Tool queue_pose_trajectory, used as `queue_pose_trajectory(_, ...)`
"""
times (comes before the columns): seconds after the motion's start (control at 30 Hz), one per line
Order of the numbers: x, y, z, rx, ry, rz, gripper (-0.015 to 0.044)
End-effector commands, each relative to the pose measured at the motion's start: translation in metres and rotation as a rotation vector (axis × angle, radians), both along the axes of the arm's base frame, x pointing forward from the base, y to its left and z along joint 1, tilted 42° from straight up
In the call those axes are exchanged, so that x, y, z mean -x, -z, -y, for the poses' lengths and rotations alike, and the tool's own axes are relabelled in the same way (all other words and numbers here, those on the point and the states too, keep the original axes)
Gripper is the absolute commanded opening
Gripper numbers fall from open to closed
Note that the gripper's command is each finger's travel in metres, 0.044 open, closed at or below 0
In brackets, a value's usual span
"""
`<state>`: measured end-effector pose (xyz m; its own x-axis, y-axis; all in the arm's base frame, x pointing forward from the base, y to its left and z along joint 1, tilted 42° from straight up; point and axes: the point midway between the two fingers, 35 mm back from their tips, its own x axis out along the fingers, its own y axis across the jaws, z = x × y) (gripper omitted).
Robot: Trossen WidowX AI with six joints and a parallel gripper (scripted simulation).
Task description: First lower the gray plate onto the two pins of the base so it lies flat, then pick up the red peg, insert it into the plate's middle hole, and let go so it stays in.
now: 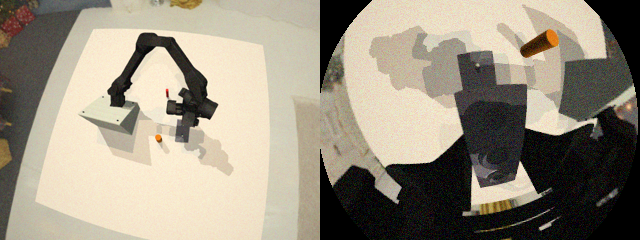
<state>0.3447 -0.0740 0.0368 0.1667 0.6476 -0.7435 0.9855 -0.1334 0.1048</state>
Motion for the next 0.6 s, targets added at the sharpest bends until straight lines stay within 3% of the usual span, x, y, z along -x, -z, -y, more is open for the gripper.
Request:
queue_pose_trajectory(0.0, 0.001, 0.014, 0.005, 0.001, 0.001, -0.004, 0.0)
queue_pose_trajectory(0.57, 0.003, 0.066, 0.019, -0.001, 0.004, -0.005, 0.0)
